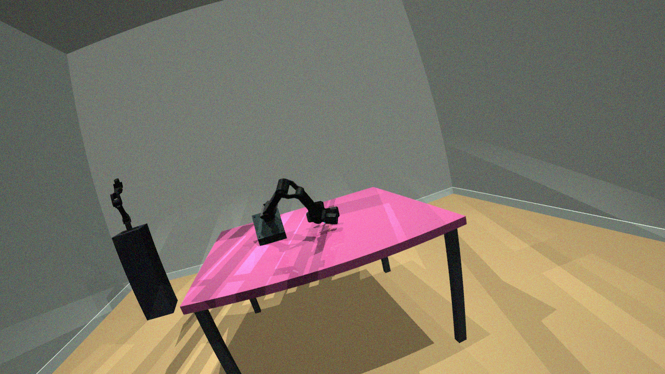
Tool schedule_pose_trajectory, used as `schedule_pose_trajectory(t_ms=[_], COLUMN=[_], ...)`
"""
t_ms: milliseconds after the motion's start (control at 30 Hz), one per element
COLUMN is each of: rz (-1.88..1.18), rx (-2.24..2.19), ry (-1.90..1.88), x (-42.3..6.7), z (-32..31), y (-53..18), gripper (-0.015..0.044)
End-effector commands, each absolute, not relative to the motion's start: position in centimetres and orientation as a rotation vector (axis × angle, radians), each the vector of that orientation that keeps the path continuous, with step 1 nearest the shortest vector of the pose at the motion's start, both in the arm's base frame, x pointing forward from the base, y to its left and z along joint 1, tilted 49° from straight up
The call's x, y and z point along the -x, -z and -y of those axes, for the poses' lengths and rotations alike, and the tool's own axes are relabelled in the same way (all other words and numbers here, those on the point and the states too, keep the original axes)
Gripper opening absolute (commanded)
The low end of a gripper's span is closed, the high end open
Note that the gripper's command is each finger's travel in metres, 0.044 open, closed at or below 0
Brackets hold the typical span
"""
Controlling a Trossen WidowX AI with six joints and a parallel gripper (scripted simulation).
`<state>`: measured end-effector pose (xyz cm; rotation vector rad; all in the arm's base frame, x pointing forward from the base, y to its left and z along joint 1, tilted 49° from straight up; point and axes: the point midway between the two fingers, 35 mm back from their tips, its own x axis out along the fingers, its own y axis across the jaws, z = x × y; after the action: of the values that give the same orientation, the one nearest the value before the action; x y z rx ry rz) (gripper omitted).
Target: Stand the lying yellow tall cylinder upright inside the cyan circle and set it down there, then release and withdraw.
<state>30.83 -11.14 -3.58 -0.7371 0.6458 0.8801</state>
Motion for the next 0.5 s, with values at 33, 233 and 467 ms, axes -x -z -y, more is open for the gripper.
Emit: schedule_pose_trajectory(t_ms=[33, 233, 467], rz=[-0.641, -0.641, -0.641], rx=[0.742, 0.742, 0.742], ry=[-0.882, -0.882, -0.882], x=[-30.93, -30.93, -30.93], z=[11.22, 11.22, 11.22], y=[3.52, 3.52, 3.52], gripper=[0.0105, 0.0263, 0.0400])
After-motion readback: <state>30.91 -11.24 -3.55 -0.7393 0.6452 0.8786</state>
